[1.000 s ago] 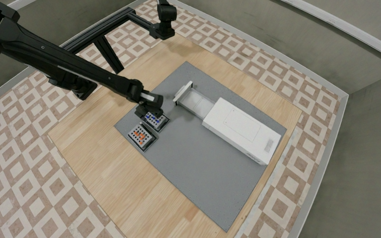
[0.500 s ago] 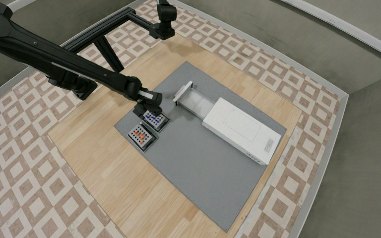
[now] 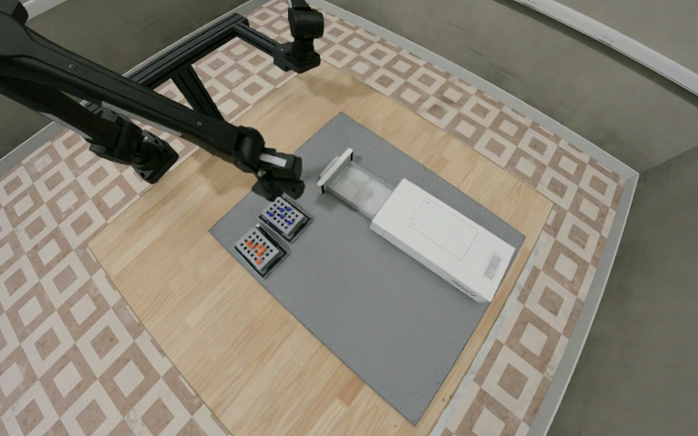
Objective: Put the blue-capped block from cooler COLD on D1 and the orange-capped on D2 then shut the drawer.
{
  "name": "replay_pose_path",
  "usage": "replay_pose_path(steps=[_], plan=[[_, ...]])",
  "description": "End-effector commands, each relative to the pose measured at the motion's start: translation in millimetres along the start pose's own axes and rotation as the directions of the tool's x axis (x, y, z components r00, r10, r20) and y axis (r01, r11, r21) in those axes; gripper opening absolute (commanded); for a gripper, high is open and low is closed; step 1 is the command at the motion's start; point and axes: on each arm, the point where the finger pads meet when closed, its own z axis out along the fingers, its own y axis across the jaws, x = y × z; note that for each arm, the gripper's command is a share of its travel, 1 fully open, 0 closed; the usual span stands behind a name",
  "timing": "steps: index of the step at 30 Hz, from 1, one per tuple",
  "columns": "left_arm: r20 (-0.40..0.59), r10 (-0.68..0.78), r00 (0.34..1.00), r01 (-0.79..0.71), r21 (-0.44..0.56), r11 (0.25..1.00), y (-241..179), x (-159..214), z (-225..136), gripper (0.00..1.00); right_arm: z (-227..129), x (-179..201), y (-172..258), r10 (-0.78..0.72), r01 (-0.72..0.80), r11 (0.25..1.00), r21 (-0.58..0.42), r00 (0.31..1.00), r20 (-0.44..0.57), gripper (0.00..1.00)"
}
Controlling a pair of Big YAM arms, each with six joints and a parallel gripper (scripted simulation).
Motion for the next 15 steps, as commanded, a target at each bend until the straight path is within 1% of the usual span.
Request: replay_pose_path(steps=[1,3,5,7,15], plan=[[-0.035,-0.002,0.999,0.002,0.001,1.0,1,24,8,0.0,0,-16,36,-0.208,0.208,0.978,-0.005,0.978,0.015,0.0],[-0.035,-0.002,0.999,0.002,0.001,1.0,1,24,8,0.0,0,-15,44,-0.26,0.26,0.966,-0.005,0.965,0.015,0.0],[-0.035,-0.002,0.999,0.002,0.001,1.0,1,24,8,0.0,0,-15,44,-0.26,0.26,0.966,-0.005,0.965,0.015,0.0],[-0.035,-0.002,0.999,0.002,0.001,1.0,1,24,8,0.0,0,-15,53,-0.311,0.311,0.95,-0.005,0.95,0.015,0.0],[-0.035,-0.002,0.999,0.002,0.001,1.0,1,24,8,0.0,1,-13,86,-0.505,0.506,0.863,-0.005,0.863,0.017,0.0]])
